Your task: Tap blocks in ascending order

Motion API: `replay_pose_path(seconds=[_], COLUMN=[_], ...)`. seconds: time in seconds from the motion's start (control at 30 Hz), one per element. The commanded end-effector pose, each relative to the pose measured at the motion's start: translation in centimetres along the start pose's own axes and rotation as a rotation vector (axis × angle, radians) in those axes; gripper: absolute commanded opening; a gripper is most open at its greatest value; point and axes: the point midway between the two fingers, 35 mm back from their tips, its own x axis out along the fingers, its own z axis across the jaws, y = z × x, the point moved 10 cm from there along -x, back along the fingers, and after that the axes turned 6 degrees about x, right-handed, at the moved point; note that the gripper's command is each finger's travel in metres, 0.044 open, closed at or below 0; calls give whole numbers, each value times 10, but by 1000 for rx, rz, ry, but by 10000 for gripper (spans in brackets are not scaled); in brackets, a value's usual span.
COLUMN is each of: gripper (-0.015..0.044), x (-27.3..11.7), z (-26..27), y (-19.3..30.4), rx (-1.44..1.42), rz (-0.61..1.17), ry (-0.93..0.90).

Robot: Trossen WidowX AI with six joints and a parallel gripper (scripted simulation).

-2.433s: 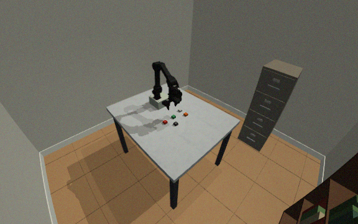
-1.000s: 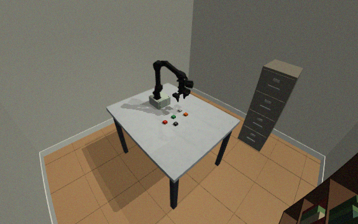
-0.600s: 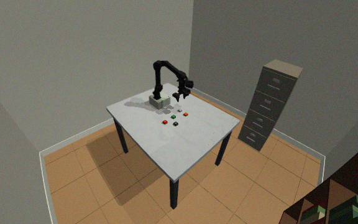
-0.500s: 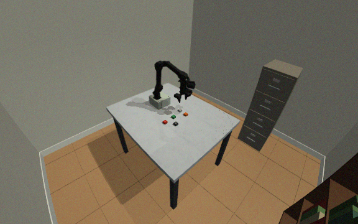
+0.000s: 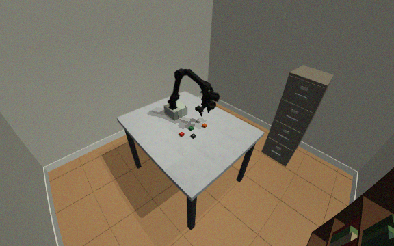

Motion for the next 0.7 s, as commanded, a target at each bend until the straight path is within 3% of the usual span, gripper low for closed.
replay_pose_path(seconds=[0.0, 0.3, 0.67], gripper=[400, 400, 400], x=[3, 3, 0], z=[0, -9, -163], y=[-1, -7, -62], rx=[-6, -6, -7], rz=[8, 8, 3], ry=[6, 7, 22])
